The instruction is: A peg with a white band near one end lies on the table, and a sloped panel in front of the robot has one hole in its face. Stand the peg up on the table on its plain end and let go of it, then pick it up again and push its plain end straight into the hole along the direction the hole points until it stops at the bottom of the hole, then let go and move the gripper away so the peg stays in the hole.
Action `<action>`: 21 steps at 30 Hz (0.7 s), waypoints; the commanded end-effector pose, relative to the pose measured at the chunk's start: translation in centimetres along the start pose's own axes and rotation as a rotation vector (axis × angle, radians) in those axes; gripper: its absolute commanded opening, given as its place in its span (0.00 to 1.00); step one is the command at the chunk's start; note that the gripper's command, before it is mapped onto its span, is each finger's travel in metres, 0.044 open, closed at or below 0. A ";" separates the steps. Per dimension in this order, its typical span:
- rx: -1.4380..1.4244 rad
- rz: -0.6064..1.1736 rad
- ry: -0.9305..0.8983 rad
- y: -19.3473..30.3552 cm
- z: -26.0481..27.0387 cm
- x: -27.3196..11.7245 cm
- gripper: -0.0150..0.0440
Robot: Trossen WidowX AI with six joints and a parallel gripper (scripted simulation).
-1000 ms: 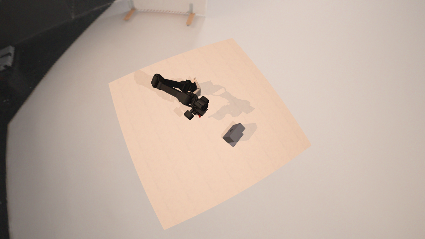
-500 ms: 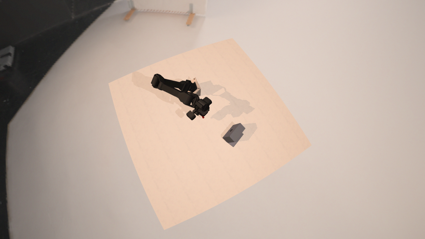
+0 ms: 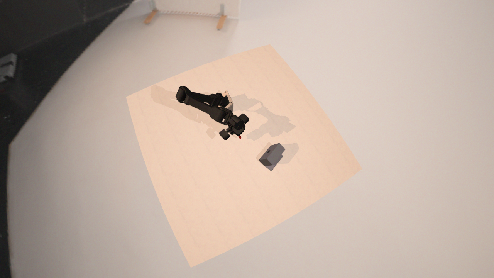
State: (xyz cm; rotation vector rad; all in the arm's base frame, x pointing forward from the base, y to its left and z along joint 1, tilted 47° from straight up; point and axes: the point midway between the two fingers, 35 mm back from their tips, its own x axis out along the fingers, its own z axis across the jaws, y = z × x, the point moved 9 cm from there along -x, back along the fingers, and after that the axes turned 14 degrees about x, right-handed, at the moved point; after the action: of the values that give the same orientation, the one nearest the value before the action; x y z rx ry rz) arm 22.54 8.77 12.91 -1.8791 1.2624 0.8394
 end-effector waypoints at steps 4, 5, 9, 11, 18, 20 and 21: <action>0.029 -0.026 -0.024 0.0 0.5 0.5 0.25; 0.033 -0.030 -0.027 0.0 0.5 0.6 0.25; 0.048 -0.047 -0.040 0.0 0.8 0.9 0.25; 0.055 -0.056 -0.046 0.0 0.9 1.0 0.25; 0.081 -0.086 -0.068 -0.1 1.3 1.4 0.25; 0.089 -0.094 -0.074 -0.1 1.4 1.6 0.25; 0.093 -0.099 -0.077 -0.1 1.5 1.6 0.25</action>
State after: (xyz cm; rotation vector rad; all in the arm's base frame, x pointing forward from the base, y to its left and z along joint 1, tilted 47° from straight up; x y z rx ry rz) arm 22.95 9.19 11.13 -1.8167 1.1475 0.7849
